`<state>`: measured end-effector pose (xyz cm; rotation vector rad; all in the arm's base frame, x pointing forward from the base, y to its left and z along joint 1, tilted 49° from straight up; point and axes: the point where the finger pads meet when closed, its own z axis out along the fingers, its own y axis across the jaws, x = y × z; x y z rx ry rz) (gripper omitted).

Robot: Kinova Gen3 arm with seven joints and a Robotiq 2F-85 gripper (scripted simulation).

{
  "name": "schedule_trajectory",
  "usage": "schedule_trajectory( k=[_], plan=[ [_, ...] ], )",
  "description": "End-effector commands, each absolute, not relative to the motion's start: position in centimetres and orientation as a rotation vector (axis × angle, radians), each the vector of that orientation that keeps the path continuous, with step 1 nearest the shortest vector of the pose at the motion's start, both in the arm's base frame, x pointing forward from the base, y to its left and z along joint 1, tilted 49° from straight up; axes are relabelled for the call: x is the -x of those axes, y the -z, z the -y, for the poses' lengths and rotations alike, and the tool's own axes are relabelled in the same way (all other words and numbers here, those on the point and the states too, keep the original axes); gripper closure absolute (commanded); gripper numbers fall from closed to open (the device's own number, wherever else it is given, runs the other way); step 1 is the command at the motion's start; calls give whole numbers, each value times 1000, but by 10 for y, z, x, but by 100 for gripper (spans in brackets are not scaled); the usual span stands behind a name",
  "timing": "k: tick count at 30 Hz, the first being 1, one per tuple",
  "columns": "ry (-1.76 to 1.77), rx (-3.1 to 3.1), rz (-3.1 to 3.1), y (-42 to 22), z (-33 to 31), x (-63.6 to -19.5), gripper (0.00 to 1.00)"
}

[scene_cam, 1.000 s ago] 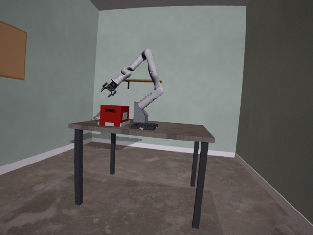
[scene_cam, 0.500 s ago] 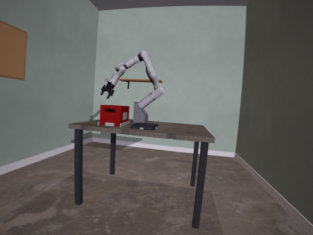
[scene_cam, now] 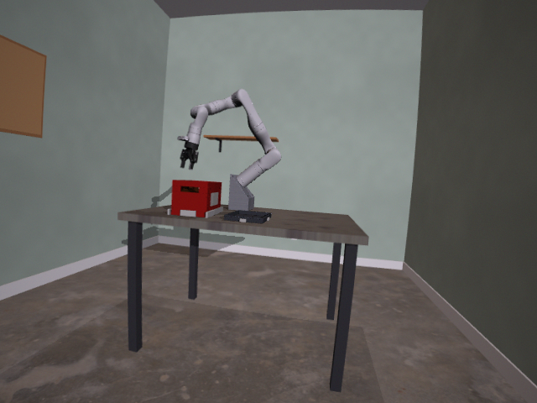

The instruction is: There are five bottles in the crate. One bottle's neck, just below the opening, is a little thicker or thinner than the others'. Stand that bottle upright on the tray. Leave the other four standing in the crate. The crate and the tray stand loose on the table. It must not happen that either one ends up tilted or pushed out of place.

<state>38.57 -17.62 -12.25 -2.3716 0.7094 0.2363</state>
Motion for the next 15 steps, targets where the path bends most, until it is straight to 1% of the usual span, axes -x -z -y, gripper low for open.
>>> schedule_trajectory(
  k=[1, 15],
  plan=[
    [-276, 2330, -725, 119, 168, -394, 0],
    [-385, 2200, -774, 93, 149, -404, 0]
  ],
)
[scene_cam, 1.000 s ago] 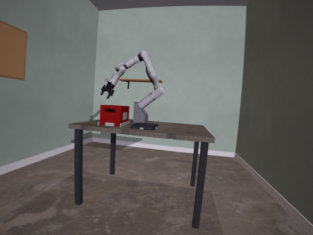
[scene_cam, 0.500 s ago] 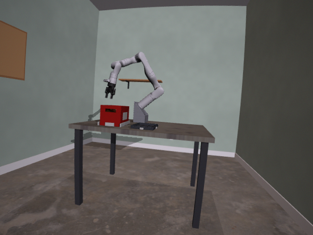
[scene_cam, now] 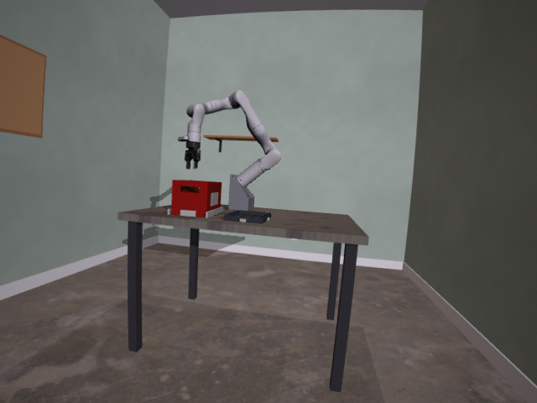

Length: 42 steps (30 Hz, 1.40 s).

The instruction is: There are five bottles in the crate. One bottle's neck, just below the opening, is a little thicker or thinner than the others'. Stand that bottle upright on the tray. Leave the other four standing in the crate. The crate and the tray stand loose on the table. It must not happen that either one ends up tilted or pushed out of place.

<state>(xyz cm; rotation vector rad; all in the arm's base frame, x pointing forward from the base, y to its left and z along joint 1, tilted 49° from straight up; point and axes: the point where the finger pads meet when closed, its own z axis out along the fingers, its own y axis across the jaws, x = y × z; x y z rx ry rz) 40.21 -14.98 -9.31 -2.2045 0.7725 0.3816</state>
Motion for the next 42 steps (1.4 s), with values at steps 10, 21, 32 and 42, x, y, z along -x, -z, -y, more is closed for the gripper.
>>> schedule_trajectory(
  k=[10, 21, 32, 42],
  plan=[
    [-393, 2191, -776, 91, 148, -405, 0],
    [-393, 2191, -776, 91, 148, -405, 100],
    [-393, 2191, -776, 91, 148, -405, 100],
    [-393, 2191, -776, 91, 148, -405, 100]
  ],
)
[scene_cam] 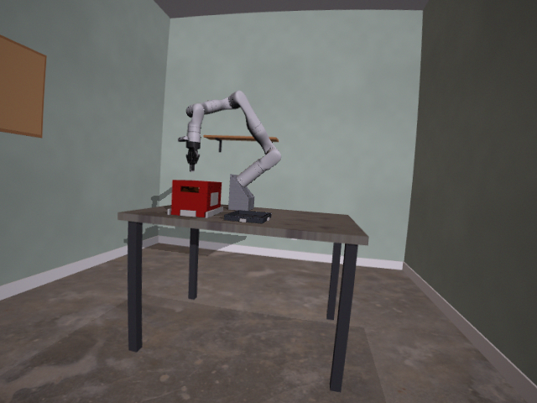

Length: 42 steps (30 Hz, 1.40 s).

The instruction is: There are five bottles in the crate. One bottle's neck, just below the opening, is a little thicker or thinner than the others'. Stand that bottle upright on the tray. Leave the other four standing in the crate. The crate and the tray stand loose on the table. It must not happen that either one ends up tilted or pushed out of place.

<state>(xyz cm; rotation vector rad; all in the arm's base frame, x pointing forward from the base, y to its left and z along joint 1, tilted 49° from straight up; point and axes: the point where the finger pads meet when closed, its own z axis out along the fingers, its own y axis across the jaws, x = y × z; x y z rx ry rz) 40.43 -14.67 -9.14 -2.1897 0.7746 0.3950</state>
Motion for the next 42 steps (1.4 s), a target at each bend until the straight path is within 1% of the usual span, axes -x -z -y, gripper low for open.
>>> schedule_trajectory(
  k=[1, 11, 12, 42],
  plan=[
    [-393, 2191, -776, 91, 148, -405, 100],
    [-393, 2191, -776, 91, 148, -405, 100],
    [-393, 2191, -776, 91, 148, -405, 36],
    [-393, 2191, -776, 91, 148, -405, 36]
  ],
)
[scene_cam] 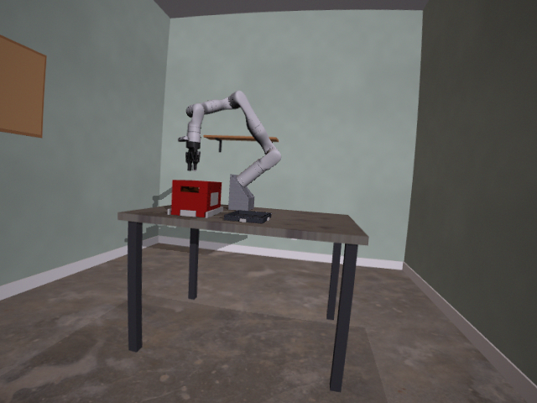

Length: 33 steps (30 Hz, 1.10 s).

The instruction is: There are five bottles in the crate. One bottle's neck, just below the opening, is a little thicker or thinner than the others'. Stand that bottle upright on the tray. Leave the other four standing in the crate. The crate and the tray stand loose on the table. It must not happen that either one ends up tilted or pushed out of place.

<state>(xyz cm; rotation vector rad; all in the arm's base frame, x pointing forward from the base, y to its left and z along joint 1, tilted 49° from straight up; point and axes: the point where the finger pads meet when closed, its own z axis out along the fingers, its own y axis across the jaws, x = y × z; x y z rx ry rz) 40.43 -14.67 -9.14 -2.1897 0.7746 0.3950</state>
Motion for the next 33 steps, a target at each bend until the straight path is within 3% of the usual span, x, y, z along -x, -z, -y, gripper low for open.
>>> schedule_trajectory(
  k=[1, 33],
  plan=[
    [-393, 2191, -776, 91, 148, -405, 36],
    [-393, 2191, -776, 102, 136, -405, 36]
  ],
)
